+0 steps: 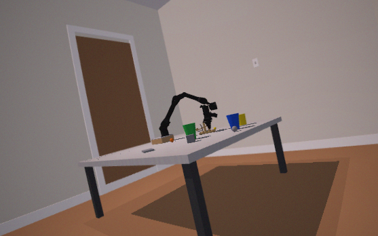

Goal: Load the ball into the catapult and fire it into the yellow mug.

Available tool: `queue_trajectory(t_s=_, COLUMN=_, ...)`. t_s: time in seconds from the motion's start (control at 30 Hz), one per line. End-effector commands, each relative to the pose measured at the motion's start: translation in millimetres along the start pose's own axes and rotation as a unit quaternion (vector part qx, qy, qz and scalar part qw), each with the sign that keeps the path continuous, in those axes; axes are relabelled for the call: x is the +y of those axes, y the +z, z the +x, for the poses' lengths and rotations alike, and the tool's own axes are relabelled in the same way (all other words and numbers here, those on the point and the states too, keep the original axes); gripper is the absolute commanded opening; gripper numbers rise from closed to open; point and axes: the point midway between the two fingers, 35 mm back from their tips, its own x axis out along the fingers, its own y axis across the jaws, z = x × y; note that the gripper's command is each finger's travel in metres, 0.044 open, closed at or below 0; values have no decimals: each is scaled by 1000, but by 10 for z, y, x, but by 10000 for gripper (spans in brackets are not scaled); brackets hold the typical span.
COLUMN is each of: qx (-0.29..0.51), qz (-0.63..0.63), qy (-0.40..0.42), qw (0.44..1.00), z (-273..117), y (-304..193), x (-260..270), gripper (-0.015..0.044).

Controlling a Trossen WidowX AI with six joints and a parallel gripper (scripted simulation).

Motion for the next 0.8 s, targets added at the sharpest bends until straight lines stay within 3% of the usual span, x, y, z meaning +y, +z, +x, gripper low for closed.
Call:
queue_trajectory(t_s=0.0, qx=0, qz=0, qy=0, qw=1000, z=-6, y=3, x=0, gripper=177)
queue_trajectory(t_s=0.07, qx=0, qz=0, qy=0, qw=1000, z=-6, y=3, x=0, gripper=125)
queue_trajectory(t_s=0.27, qx=0, qz=0, qy=0, qw=1000, z=-34, y=5, x=1, gripper=65)
queue_trajectory(t_s=0.37, qx=0, qz=0, qy=0, qw=1000, z=-390, y=7, x=1, gripper=0)
queue_trajectory(t_s=0.77, qx=-1, qz=-1, qy=0, qw=1000, z=-420, y=18, x=5, gripper=0)
